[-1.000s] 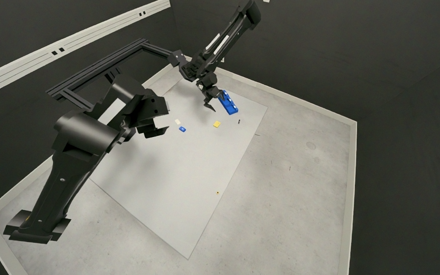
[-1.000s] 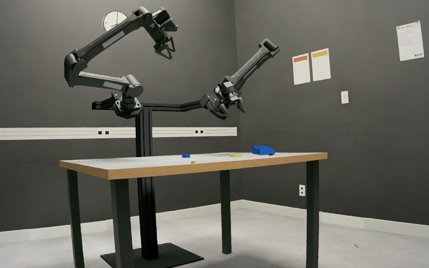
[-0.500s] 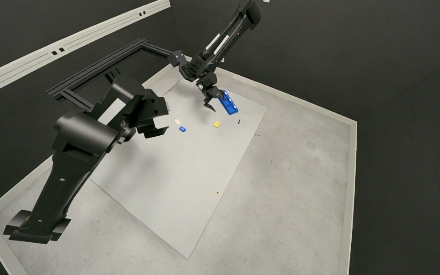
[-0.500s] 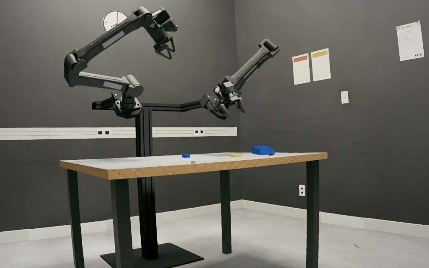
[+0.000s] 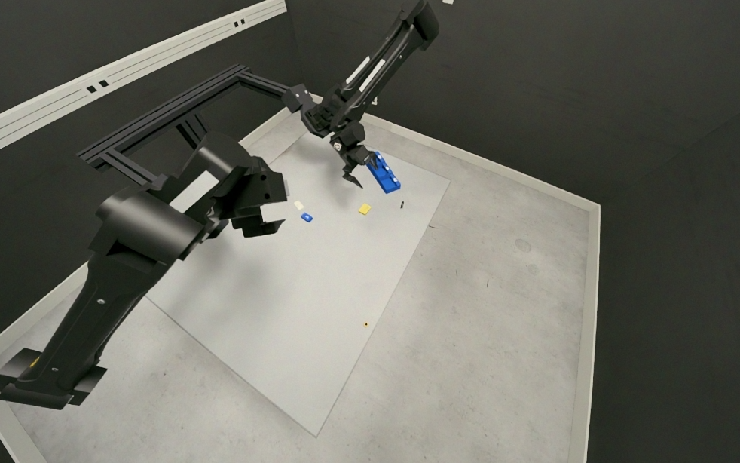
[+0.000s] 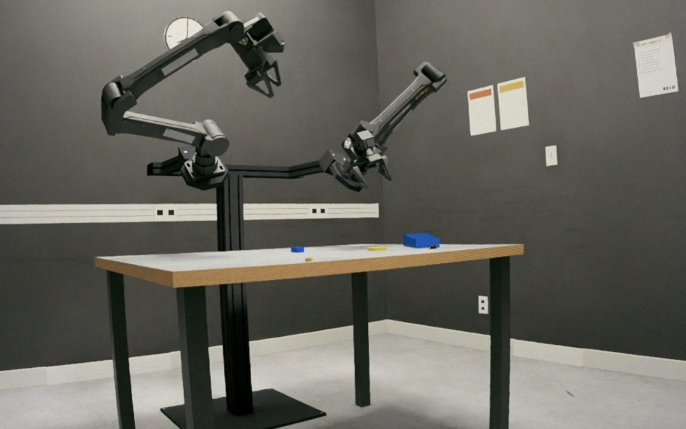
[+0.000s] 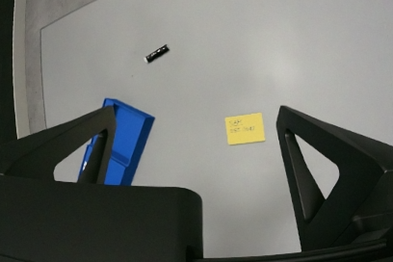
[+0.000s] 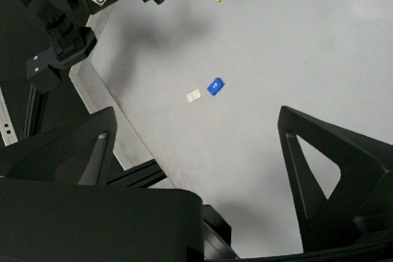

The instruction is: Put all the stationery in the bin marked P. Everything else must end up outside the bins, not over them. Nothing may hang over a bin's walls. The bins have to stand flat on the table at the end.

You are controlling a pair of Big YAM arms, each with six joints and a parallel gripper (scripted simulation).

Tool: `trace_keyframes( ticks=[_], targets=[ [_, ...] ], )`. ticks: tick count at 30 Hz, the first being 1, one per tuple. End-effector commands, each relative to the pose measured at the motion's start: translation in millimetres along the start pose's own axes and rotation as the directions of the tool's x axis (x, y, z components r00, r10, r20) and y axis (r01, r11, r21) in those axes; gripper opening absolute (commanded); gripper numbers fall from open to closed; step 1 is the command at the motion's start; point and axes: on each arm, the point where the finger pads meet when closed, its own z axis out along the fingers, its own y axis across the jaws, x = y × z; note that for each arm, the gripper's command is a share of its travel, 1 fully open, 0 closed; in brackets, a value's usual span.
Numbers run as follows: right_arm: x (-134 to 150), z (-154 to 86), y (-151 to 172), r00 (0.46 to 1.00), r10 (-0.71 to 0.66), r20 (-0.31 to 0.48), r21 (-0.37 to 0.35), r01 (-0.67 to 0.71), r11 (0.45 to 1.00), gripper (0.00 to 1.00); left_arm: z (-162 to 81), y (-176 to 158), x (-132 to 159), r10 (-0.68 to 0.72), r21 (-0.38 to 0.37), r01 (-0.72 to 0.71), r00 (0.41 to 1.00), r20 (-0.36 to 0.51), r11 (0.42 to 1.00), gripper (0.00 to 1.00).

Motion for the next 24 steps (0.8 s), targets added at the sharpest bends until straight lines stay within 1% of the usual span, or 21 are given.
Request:
trace_keyframes(
  ticks=[1,8,10,13,19,24],
  targets=[
    [-10,-12,-14,0.998,0.060,0.022,0.016,-0.061,0.998,1.00,0,0,-1,-0.004,0.001,0.004,1.000,0.002,1.000,1.00],
    [-10,-8,-32,0.992,0.125,0.015,0.085,-0.125,0.988,1.00,0,0,-1,-0.004,0.001,0.004,1.000,0.002,1.000,1.00],
    [-10,-8,-32,0.992,0.125,0.015,0.085,-0.125,0.988,1.00,0,0,-1,-0.004,0.001,0.004,1.000,0.002,1.000,1.00],
    [-9,-7,-41,0.988,0.157,0.013,0.119,-0.157,0.980,1.00,0,0,-1,-0.004,0.001,0.004,1.000,0.002,1.000,1.00],
    [-7,-5,-61,0.974,0.228,0.012,0.195,-0.226,0.954,1.00,0,0,-1,-0.004,0.001,0.004,1.000,0.002,1.000,1.00],
    [-3,-5,-79,0.957,0.290,0.016,0.263,-0.284,0.922,1.00,0,0,-1,-0.004,0.001,0.004,1.000,0.002,1.000,1.00]
  ],
)
